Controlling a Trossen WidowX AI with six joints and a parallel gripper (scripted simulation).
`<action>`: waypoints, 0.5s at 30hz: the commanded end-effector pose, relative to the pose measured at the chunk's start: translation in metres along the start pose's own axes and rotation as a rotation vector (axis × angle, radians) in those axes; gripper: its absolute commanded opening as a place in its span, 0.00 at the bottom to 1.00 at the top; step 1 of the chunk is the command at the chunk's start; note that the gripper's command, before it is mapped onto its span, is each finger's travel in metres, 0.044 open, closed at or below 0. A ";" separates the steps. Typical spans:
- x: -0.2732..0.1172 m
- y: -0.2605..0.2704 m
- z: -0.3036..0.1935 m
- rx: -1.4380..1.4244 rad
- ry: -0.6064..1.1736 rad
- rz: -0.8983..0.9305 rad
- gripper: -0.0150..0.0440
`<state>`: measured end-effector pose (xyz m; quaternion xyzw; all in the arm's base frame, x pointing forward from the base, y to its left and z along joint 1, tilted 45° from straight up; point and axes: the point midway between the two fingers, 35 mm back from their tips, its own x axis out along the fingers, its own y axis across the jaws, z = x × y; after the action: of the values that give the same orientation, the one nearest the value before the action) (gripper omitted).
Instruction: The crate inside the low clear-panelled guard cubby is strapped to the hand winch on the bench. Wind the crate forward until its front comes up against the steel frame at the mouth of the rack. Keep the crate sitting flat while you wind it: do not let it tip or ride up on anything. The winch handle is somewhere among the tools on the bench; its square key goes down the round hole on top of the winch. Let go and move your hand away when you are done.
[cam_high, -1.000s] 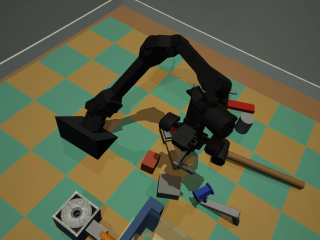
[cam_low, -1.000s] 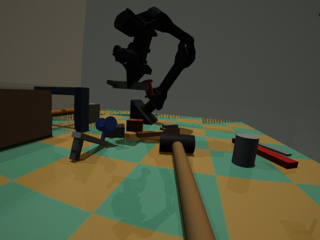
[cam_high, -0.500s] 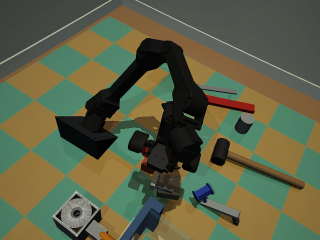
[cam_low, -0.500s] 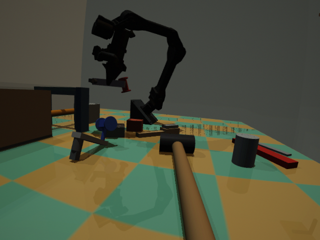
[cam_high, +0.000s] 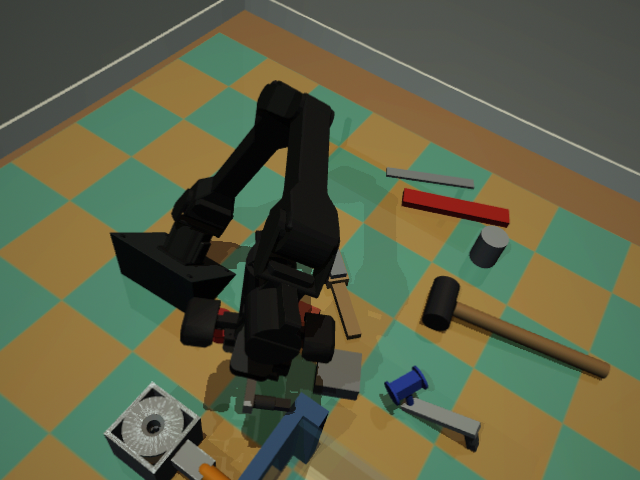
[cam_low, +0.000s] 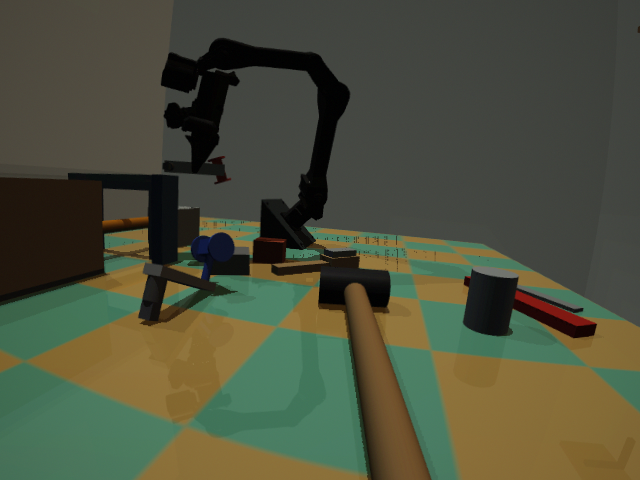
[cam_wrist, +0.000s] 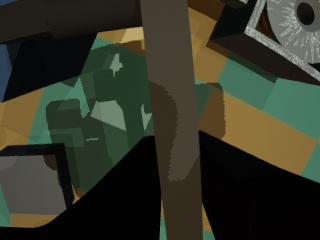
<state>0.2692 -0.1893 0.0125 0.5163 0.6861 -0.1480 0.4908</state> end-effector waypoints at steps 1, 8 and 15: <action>0.006 -0.022 0.005 -0.071 0.015 -0.002 0.25; 0.017 -0.063 0.009 -0.203 0.061 0.008 0.25; 0.031 -0.103 0.006 -0.335 0.113 0.032 0.25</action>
<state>0.2023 -0.2176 -0.0371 0.4569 0.7161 -0.0255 0.5270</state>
